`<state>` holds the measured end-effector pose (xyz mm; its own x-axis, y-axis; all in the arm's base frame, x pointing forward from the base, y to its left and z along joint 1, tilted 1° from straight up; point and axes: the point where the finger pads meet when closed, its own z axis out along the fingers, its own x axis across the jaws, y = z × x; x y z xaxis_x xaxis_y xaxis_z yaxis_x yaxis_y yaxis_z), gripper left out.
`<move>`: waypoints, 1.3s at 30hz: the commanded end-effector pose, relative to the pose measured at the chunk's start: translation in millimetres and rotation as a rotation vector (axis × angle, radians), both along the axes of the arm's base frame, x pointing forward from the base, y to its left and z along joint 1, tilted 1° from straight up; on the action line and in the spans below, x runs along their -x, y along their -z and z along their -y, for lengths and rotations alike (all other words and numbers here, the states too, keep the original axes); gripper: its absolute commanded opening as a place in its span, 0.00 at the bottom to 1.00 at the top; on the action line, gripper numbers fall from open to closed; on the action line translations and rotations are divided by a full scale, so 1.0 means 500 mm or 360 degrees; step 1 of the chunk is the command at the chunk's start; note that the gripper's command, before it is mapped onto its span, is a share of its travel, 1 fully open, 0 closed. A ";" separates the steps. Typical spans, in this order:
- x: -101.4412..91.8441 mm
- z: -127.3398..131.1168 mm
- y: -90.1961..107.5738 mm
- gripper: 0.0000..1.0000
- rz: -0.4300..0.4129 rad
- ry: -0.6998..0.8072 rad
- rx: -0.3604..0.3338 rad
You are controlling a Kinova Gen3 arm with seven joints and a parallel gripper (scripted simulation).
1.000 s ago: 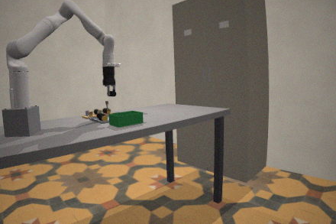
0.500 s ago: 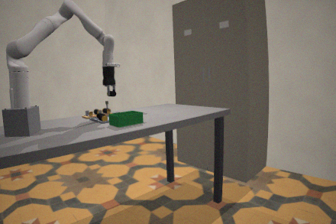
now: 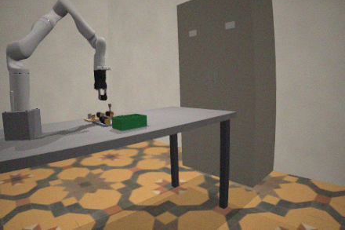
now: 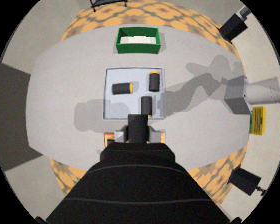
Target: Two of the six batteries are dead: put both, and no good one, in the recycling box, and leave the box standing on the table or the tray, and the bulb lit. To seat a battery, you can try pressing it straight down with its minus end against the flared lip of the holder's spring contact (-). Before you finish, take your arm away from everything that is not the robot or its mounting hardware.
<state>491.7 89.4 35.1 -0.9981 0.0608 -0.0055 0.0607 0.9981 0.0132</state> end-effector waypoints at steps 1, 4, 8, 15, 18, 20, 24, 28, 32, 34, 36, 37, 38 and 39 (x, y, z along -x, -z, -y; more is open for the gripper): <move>0.017 -0.047 -0.014 0.57 0.0013 -0.0054 -0.0009; 0.052 -0.091 -0.014 0.57 0.0013 -0.0054 -0.0009; 0.085 -0.131 -0.015 0.57 0.0013 -0.0054 -0.0009; 0.101 -0.151 -0.015 0.57 0.0013 -0.0054 -0.0009; 0.101 -0.151 -0.015 0.57 0.0013 -0.0054 -0.0009; 0.101 -0.151 -0.015 0.57 0.0013 -0.0054 -0.0009; 0.101 -0.151 -0.015 0.57 0.0013 -0.0054 -0.0009; 0.101 -0.151 -0.015 0.57 0.0013 -0.0055 -0.0009; 0.101 -0.151 -0.015 0.57 0.0013 -0.0055 -0.0009; 0.101 -0.151 -0.015 0.57 0.0013 -0.0055 -0.0009; 0.101 -0.151 -0.015 0.57 0.0013 -0.0055 -0.0009; 0.101 -0.151 -0.015 0.57 0.0013 -0.0055 -0.0009; 0.101 -0.151 -0.015 0.57 0.0013 -0.0055 -0.0009; 0.101 -0.151 -0.015 0.57 0.0013 -0.0055 -0.0009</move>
<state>440.8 164.6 41.6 -0.9996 0.0261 -0.0116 0.0258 0.9995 0.0180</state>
